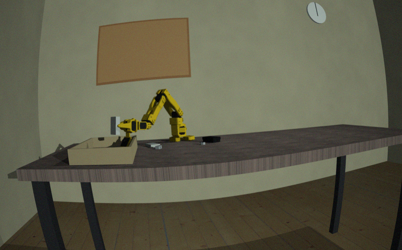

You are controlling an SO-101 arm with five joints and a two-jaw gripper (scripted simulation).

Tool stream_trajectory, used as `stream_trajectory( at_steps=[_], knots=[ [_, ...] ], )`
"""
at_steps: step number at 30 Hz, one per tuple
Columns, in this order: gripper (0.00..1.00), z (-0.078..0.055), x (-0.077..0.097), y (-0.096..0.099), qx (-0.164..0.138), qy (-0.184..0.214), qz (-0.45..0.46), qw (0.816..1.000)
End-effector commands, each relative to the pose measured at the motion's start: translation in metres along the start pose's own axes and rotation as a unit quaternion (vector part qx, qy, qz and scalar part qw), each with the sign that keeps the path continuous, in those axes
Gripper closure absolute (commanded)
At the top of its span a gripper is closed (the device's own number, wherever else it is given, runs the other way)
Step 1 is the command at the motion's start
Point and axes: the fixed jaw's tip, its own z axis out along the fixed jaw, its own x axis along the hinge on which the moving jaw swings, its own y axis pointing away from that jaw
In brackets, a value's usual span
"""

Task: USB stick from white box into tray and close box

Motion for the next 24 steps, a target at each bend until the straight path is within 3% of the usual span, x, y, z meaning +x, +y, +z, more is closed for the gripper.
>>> stream_trajectory(
  at_steps=[1, 24],
  knots=[
    [0.79, -0.0003, 0.0170, -0.0031, 0.004, 0.036, 0.007, 0.999],
    [0.79, -0.0034, 0.0205, -0.0029, 0.004, 0.050, 0.008, 0.999]
  ],
)
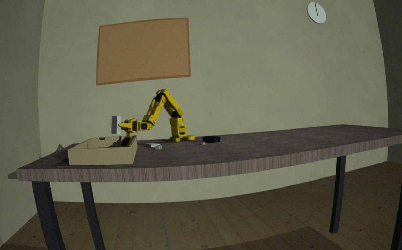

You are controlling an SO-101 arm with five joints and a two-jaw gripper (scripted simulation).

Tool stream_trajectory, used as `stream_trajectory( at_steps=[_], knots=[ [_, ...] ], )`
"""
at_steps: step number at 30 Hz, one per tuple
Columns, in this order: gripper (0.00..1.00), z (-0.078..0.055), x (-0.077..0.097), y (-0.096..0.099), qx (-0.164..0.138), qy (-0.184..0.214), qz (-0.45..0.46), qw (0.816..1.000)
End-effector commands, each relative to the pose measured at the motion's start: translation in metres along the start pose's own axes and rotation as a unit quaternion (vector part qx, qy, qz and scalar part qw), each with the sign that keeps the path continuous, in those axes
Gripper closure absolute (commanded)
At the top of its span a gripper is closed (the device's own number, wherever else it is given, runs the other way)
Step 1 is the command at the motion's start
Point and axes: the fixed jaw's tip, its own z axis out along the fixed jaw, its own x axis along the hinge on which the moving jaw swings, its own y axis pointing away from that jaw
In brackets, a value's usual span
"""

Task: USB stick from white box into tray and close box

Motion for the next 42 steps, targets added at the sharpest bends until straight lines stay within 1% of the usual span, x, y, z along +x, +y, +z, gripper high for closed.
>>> stream_trajectory(
  at_steps=[1, 14, 33, 42],
  knots=[
    [0.79, 0.0019, 0.0178, -0.0030, 0.004, 0.032, 0.007, 0.999],
    [0.79, 0.0014, 0.0182, -0.0029, 0.004, 0.035, 0.007, 0.999],
    [0.79, -0.0066, 0.0233, -0.0025, 0.004, 0.072, 0.009, 0.997],
    [0.79, -0.0075, 0.0238, -0.0025, 0.004, 0.076, 0.009, 0.997]
  ],
)
